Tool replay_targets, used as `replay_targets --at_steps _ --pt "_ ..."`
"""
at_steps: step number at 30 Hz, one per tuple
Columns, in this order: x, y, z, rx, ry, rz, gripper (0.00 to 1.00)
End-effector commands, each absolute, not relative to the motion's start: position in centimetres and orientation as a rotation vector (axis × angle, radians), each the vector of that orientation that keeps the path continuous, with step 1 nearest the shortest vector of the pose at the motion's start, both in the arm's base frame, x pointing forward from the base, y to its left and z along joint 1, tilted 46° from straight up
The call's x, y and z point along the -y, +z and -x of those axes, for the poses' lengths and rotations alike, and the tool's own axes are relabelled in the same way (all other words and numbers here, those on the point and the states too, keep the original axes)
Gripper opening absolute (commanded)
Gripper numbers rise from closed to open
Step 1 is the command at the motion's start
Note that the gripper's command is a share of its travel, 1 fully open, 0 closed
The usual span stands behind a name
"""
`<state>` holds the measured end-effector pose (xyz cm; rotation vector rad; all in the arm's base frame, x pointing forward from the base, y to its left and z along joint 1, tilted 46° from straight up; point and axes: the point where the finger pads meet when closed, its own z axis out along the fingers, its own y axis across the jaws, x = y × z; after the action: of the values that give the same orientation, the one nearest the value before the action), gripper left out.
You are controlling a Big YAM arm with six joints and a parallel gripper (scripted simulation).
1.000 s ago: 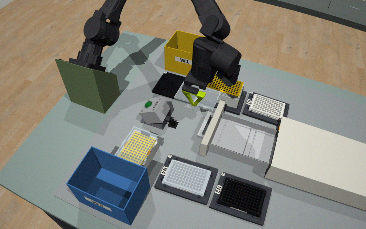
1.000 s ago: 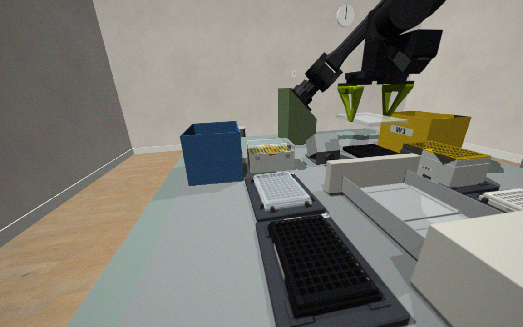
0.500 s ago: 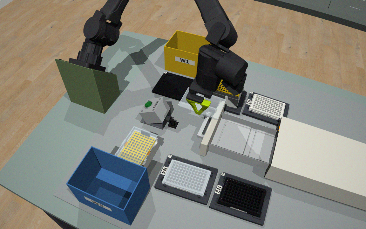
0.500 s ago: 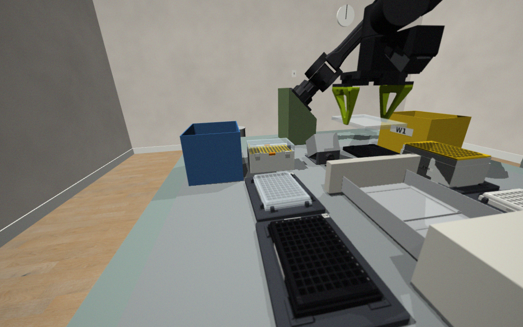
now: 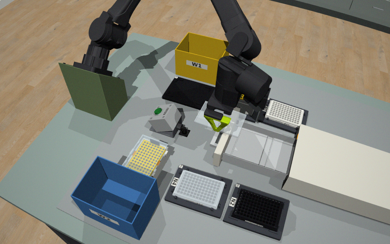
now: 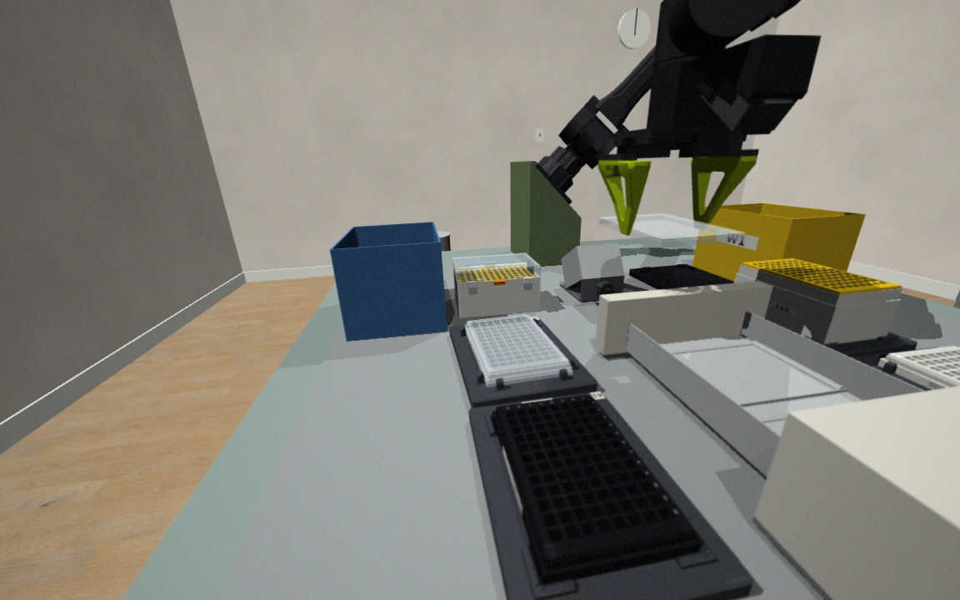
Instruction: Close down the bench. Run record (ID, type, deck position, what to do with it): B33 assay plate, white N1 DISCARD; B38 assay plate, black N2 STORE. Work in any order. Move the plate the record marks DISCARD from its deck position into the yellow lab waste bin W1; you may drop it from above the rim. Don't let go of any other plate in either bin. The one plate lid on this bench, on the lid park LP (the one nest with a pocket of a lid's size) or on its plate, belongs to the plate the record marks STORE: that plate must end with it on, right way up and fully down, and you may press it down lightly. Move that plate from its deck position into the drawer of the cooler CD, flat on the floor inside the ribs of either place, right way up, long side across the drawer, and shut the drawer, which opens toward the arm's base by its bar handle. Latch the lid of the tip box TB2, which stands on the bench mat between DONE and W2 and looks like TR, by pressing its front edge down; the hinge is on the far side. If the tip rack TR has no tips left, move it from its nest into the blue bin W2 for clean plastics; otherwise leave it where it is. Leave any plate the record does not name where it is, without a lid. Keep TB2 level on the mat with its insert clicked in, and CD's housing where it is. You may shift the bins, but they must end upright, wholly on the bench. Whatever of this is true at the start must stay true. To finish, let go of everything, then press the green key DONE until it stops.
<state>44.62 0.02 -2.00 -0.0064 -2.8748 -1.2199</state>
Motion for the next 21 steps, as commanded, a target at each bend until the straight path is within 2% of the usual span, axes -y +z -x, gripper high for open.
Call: replay_targets --at_steps 1,21 --pt "2.6 -1.1 -47.5 2.942 -1.221 0.005 0.0" --pt "5.2 -3.5 -50.8 2.943 -1.22 0.007 0.0"
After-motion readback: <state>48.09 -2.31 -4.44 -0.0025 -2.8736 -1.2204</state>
